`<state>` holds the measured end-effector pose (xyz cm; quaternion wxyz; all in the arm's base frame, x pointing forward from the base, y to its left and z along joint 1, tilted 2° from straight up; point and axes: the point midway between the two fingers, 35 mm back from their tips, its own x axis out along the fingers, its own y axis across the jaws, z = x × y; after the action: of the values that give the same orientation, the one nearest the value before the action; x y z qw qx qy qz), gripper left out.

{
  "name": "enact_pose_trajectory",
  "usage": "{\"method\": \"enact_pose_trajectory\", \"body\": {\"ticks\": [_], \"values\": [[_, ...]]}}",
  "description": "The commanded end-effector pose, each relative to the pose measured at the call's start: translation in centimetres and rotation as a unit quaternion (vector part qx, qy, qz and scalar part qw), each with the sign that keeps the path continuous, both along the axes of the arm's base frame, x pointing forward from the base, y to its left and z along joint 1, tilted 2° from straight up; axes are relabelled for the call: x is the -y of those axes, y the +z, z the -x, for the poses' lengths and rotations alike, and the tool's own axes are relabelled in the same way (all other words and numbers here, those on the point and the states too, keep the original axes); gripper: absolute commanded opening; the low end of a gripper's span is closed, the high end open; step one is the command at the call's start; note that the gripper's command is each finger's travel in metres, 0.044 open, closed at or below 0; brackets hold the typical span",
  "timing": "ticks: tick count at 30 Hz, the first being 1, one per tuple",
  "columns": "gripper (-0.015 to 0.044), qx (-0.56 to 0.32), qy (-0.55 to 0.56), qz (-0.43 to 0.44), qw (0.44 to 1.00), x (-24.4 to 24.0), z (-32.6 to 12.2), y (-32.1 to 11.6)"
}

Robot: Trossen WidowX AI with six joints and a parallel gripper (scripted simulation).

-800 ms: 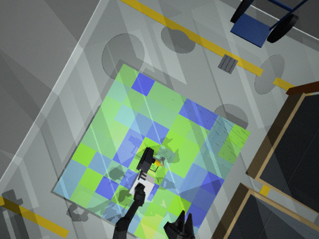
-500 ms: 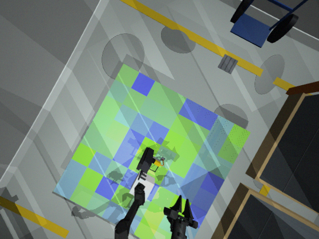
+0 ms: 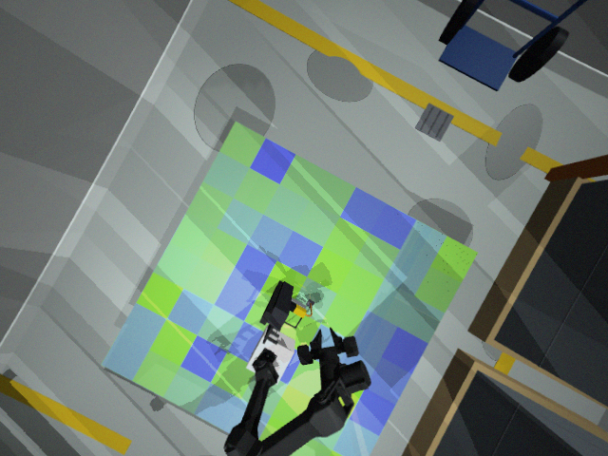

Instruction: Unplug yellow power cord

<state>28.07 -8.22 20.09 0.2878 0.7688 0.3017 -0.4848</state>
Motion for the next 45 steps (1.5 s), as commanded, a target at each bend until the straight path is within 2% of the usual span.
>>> {"method": "enact_pose_trajectory", "body": {"ticks": [1, 3, 5, 20, 45], "values": [[0.0160, -0.086, 0.268, 0.128, 0.951, -3.5, 0.9, -6.0], [0.0160, -0.107, 0.347, 0.163, 0.917, -4.4, 1.4, -7.4], [0.0160, -0.112, 0.367, 0.171, 0.908, -4.6, 1.5, -7.7], [0.0160, -0.112, 0.367, 0.171, 0.908, -4.7, 1.4, -7.7], [0.0160, -0.111, 0.367, 0.169, 0.908, -8.6, 1.8, -7.8]]}}
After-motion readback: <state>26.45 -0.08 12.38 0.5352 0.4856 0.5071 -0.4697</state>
